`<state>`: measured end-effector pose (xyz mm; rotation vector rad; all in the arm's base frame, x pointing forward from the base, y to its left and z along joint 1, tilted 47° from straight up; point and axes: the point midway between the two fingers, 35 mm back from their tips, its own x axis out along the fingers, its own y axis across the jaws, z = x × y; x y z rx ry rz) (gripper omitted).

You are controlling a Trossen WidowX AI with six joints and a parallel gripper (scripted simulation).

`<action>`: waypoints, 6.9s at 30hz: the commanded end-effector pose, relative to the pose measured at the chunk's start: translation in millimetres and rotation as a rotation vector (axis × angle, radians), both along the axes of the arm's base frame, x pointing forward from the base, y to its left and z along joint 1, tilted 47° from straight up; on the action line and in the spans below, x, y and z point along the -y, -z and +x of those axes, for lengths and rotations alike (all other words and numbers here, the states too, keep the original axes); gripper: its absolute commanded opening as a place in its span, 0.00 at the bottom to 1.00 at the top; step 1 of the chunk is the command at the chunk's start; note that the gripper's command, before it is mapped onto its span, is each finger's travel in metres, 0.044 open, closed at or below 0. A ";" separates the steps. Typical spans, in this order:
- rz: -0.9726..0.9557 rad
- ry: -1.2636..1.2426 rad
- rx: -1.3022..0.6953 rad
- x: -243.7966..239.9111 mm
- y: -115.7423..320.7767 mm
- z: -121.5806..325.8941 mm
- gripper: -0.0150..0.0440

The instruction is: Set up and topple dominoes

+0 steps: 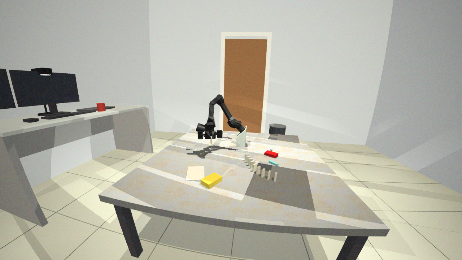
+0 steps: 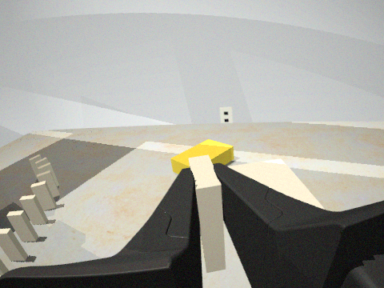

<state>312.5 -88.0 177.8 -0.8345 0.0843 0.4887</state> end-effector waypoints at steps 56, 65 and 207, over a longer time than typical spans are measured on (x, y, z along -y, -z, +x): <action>-0.002 0.000 -0.003 78.0 77.5 18.6 0.74; 0.000 0.001 -0.006 59.8 59.9 16.4 1.00; -0.681 1.067 -0.900 -185.7 175.9 -50.3 0.44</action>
